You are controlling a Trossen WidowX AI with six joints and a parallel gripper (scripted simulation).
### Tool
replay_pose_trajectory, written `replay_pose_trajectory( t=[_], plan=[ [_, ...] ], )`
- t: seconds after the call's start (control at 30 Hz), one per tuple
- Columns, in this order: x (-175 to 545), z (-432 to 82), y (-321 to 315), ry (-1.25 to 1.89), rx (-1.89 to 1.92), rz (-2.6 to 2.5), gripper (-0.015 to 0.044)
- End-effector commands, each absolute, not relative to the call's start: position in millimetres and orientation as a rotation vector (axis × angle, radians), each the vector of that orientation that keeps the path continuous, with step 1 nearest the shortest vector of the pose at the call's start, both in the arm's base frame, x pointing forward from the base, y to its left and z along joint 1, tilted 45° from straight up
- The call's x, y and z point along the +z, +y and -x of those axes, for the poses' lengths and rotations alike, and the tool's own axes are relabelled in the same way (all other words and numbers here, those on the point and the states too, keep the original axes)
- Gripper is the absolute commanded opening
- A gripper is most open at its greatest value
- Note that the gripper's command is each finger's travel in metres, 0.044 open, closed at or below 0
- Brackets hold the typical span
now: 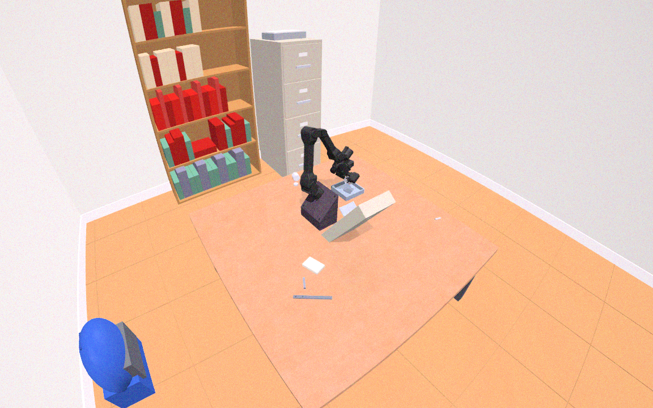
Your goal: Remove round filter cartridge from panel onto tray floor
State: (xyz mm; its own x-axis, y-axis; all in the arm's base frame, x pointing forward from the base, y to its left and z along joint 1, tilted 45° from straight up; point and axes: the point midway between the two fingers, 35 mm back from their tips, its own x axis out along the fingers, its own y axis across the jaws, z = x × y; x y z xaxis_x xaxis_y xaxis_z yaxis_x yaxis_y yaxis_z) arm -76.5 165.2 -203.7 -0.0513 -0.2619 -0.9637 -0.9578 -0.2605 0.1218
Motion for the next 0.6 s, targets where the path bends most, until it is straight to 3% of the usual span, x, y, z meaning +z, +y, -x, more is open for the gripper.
replay_pose_trajectory(
  t=[0.0,0.3,0.57],
  plan=[
    [-214,76,156,1.324,1.358,1.559,0.0],
    [-231,73,136,1.325,1.358,1.559,0.0],
    [-228,72,137,1.326,1.349,1.572,0.021]
  ],
)
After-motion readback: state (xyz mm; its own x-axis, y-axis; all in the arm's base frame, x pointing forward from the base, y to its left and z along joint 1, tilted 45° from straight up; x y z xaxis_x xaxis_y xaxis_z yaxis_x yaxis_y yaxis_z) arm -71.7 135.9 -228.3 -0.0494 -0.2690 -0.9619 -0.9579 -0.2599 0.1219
